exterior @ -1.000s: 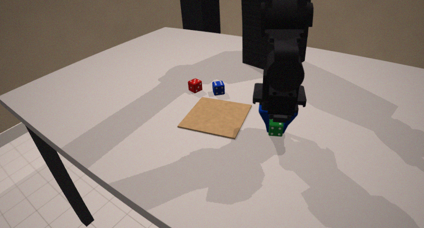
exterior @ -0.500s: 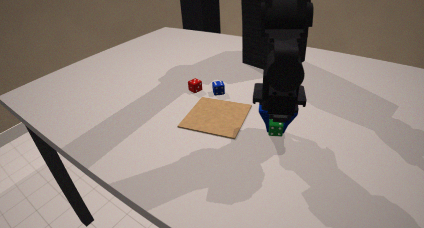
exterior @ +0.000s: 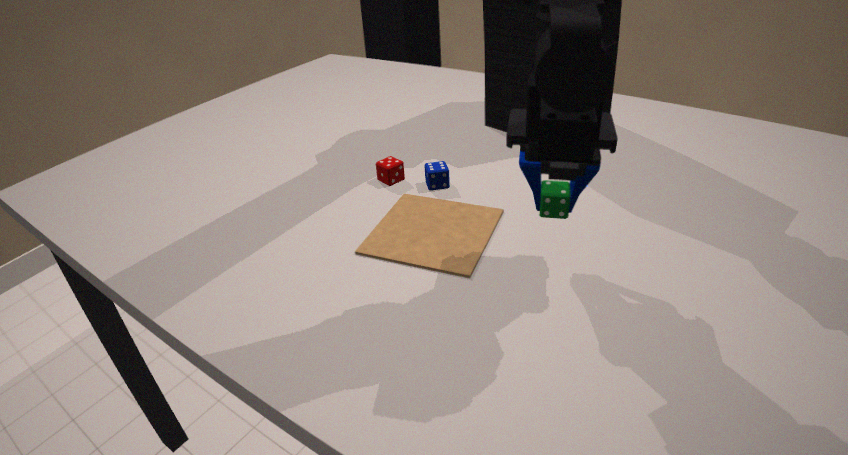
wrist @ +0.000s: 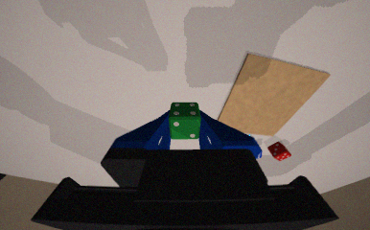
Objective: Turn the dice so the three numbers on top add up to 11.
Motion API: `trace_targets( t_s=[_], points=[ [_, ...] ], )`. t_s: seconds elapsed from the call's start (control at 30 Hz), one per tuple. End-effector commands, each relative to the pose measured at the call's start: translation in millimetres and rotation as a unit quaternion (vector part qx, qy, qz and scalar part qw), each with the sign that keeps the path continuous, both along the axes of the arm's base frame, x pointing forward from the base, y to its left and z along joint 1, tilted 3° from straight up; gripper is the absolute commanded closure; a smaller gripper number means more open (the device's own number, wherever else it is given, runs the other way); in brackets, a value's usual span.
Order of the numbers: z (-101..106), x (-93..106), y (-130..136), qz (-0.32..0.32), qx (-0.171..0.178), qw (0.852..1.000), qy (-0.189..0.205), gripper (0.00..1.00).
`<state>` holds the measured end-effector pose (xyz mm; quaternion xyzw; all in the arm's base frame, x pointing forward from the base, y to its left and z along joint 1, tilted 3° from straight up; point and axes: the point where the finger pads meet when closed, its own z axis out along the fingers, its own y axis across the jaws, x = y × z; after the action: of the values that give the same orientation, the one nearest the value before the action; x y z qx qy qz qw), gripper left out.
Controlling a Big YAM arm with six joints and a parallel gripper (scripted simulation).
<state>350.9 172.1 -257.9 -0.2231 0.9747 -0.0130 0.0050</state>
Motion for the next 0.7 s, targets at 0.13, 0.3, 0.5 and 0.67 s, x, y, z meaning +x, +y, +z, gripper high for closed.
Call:
trace_targets(
  t_s=[0.13,0.3,0.5,0.67],
  points=[
    [53,21.3,16,0.001,0.013,1.0,-0.027,0.74],
    [40,7.8,9,0.001,0.003,1.0,-0.008,0.74],
    [54,28.4,20,0.001,0.018,0.999,-0.036,0.74],
    [56,26.8,-46,-0.06,0.02,0.997,-0.037,0.74]
  ],
)
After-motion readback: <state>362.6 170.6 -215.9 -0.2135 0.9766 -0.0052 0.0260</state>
